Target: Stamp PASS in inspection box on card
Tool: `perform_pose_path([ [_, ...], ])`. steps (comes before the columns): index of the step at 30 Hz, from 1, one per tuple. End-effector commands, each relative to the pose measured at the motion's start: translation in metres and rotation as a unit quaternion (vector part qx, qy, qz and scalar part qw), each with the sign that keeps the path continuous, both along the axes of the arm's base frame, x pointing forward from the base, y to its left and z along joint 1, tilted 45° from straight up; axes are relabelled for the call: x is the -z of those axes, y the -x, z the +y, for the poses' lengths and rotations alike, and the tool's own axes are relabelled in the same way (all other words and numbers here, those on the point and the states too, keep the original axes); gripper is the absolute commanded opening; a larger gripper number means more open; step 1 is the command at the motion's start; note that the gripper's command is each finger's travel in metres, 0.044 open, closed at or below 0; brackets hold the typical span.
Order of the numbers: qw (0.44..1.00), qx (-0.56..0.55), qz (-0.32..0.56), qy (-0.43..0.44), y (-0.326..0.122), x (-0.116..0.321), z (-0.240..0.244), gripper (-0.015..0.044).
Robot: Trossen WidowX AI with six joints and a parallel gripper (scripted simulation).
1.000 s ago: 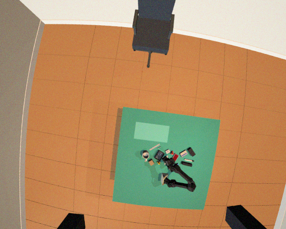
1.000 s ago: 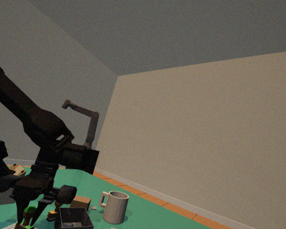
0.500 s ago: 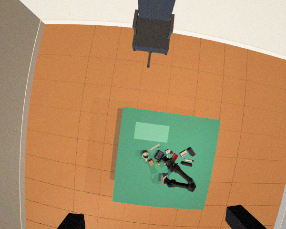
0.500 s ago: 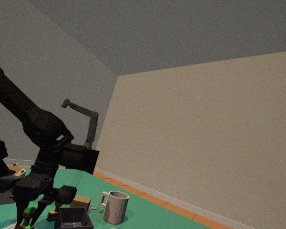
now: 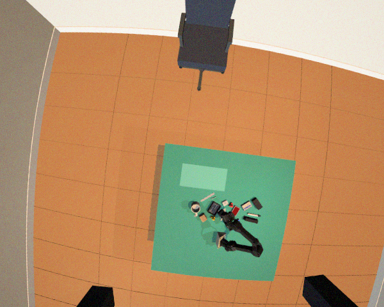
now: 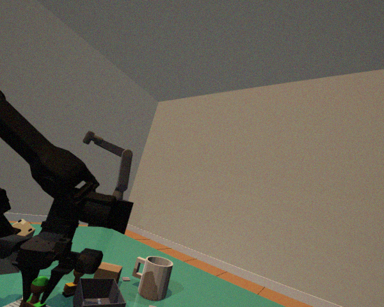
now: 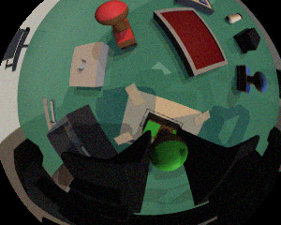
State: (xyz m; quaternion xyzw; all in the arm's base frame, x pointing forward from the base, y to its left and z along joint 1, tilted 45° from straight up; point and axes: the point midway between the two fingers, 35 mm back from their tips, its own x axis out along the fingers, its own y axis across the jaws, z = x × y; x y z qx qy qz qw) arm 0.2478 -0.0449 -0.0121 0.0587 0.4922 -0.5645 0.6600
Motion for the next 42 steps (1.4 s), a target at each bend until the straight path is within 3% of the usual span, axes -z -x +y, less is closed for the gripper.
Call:
perform_pose_path([
  [1, 1.0, 0.0, 0.0, 0.002, 0.0, 0.0, -0.002, 0.0],
  [42, 1.0, 0.0, 0.0, 0.001, -0.007, -0.024, 0.023, 0.0],
])
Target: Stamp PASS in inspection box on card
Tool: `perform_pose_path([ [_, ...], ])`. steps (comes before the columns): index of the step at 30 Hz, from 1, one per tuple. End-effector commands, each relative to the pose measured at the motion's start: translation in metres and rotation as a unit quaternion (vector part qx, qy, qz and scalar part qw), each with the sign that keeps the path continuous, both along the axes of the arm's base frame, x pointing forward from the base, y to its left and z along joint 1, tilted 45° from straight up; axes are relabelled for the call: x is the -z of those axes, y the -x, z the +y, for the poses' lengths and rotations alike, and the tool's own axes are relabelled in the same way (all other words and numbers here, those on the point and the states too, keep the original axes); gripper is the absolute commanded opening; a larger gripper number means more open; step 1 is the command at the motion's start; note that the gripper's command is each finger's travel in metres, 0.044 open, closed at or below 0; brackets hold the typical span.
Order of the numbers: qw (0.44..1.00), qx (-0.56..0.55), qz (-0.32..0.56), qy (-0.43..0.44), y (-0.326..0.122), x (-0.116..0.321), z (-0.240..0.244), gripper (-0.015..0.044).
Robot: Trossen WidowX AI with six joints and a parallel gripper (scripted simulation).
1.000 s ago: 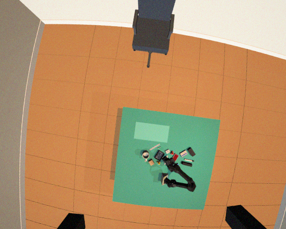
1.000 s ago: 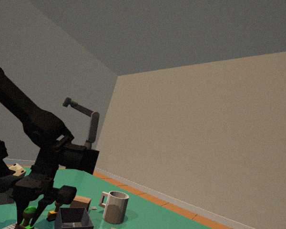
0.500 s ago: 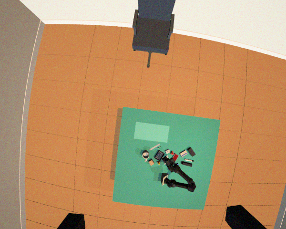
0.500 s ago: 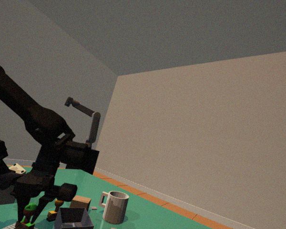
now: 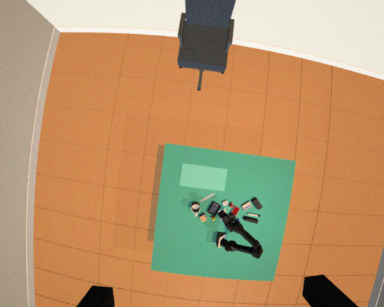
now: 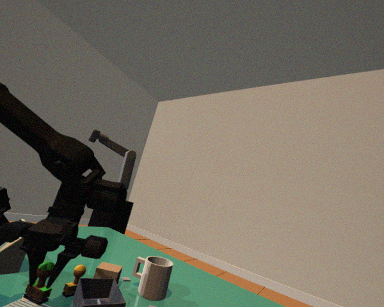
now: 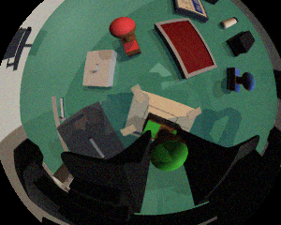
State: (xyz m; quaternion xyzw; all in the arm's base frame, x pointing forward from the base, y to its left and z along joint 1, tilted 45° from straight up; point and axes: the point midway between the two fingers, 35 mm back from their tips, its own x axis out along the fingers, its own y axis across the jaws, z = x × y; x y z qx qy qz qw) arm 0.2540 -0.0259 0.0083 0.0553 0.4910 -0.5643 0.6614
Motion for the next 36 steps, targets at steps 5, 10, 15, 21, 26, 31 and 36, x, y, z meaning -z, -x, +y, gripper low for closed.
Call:
perform_pose_path([
  [5, 1.0, 0.002, -0.001, -0.003, -0.002, -0.009, 0.009, 0.0],
  [10, 1.0, 0.002, -0.001, -0.003, -0.002, -0.015, 0.015, 0.0],
  [15, 1.0, 0.002, -0.001, -0.002, -0.003, -0.021, 0.021, 0.0],
  [21, 1.0, 0.002, 0.0, -0.002, -0.003, -0.028, 0.027, 0.0],
  [26, 1.0, 0.003, -0.001, -0.002, -0.009, -0.029, 0.03, 0.0],
  [31, 1.0, 0.003, -0.001, -0.002, -0.028, -0.026, 0.035, 0.0],
  [36, 1.0, 0.003, -0.002, -0.002, -0.046, -0.022, 0.039, 0.0],
])
